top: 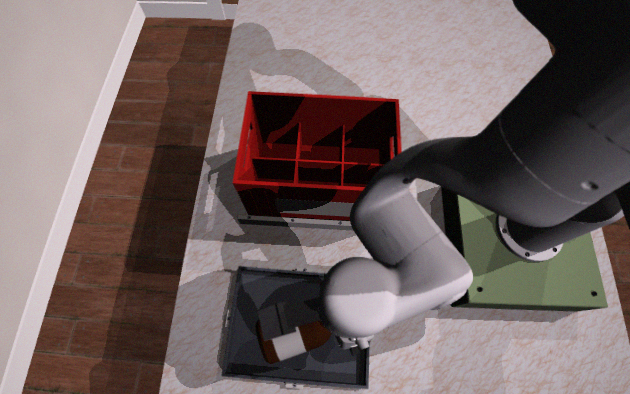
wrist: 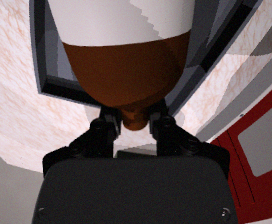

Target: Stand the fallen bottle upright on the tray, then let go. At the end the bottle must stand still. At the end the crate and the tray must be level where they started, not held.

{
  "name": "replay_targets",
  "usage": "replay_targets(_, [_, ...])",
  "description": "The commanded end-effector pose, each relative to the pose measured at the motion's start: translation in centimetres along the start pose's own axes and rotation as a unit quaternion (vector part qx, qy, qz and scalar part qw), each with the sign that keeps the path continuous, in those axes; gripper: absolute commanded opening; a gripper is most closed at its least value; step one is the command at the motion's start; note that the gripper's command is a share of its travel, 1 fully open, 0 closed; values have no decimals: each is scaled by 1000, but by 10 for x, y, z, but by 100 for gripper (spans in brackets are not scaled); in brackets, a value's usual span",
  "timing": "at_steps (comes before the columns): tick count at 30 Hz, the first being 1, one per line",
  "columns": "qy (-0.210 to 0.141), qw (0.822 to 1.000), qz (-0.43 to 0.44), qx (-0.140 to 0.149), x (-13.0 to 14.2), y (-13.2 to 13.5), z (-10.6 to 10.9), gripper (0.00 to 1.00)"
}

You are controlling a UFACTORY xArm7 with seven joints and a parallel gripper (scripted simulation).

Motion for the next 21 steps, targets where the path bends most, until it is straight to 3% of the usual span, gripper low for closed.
replay_targets(1, [1, 1000, 0, 0, -1, 0, 5, 0])
replay_targets(21, [1, 1000, 0, 0, -1, 0, 34, 0])
Point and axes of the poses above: the point where the finger pads meet when closed, its own z axis back along the fingers, its own y axis across the jaws, x = y × z, the point moved 7 cm from there along z, back along the fingers, and after that the axes turned 4 degrees about -z, right-handed, at the moved point
